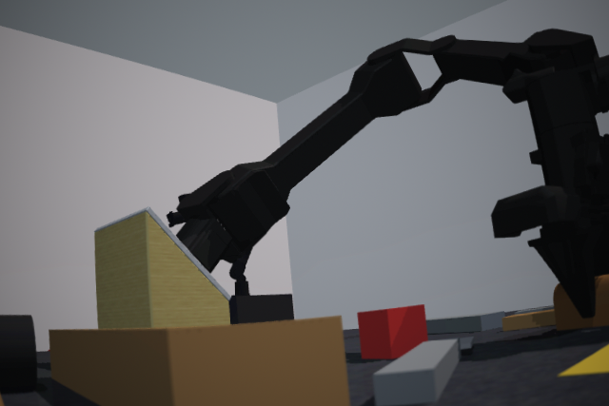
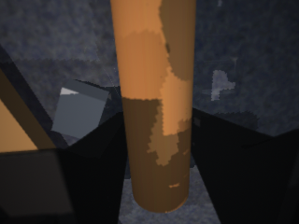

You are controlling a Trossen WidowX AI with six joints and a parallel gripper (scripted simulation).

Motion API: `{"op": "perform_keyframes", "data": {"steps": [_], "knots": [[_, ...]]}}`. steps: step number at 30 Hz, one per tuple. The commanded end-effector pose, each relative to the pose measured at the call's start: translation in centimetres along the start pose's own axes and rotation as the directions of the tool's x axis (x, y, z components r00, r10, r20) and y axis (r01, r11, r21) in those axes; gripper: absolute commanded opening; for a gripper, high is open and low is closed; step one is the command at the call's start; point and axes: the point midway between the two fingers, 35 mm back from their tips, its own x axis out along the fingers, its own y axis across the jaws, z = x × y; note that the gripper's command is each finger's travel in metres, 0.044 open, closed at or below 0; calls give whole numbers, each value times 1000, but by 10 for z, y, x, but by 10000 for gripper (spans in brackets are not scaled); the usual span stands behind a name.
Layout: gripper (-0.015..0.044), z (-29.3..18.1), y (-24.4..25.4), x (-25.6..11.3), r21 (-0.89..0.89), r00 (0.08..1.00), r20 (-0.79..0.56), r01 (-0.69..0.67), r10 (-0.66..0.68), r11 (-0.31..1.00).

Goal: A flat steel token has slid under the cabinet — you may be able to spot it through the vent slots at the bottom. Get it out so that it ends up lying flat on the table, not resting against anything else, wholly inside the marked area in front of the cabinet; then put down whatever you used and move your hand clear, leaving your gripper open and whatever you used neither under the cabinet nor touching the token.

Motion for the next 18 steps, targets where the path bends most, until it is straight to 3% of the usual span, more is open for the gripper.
{"op": "perform_keyframes", "data": {"steps": [1,18], "knots": [[0,6,0,0,0,1000,0,-3,3,1000],[0,16,-9,1,0,1000,0,-3,3,1000]]}}
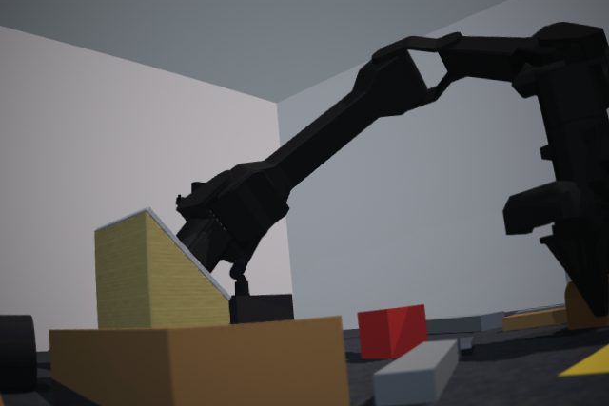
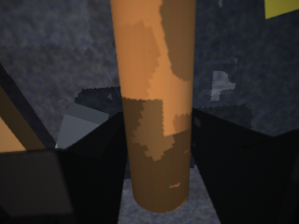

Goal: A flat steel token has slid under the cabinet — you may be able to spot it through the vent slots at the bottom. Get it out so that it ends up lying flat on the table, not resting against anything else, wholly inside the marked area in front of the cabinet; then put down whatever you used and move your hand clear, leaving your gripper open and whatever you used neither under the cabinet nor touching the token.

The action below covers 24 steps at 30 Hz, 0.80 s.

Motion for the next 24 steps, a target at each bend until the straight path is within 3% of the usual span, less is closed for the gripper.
{"op": "perform_keyframes", "data": {"steps": [1,24], "knots": [[0,2,-9,1,4,1000,0,0,0,1000],[0,2,-25,1,4,1000,0,0,0,1000]]}}
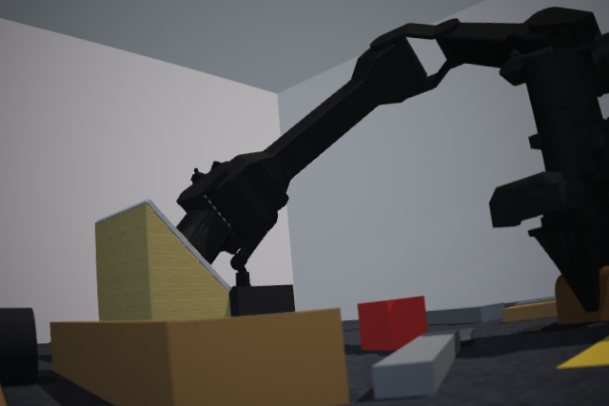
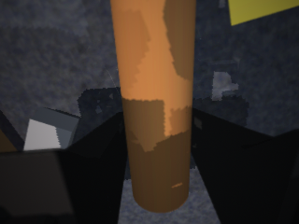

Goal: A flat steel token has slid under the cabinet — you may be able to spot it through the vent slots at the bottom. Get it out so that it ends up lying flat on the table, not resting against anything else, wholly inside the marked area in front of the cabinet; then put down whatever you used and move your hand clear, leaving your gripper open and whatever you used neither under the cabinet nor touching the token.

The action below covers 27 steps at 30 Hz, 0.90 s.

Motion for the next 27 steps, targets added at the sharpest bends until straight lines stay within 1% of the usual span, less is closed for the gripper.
{"op": "perform_keyframes", "data": {"steps": [1,12,27], "knots": [[0,0,-7,1,8,1000,0,9,-9,1000],[0,-1,-6,1,8,1000,0,9,-9,1000],[0,-16,-4,1,9,1000,-1,9,-9,1000]]}}
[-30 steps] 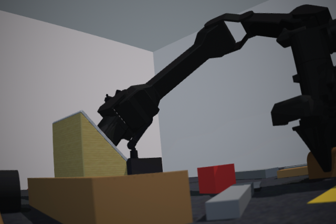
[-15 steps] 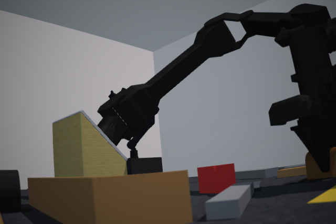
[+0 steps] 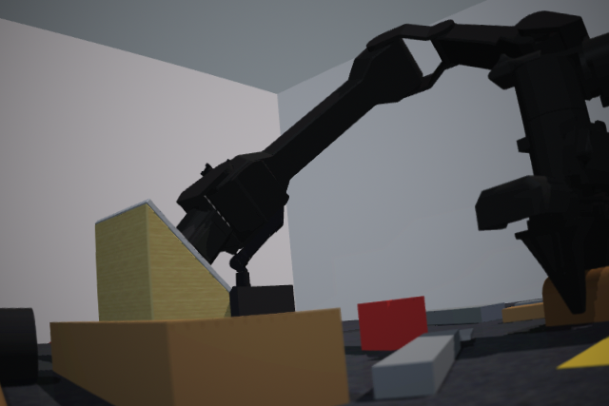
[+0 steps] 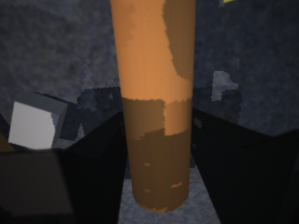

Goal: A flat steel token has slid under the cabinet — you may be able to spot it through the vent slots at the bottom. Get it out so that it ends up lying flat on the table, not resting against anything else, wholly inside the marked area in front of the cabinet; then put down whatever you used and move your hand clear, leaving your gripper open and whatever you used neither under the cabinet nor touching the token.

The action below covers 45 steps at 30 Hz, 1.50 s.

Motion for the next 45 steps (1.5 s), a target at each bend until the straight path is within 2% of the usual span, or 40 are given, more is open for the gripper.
{"op": "perform_keyframes", "data": {"steps": [1,45], "knots": [[0,-6,0,1,3,1000,-2,7,-7,1000],[0,-53,1,1,5,1000,-4,7,-7,1000]]}}
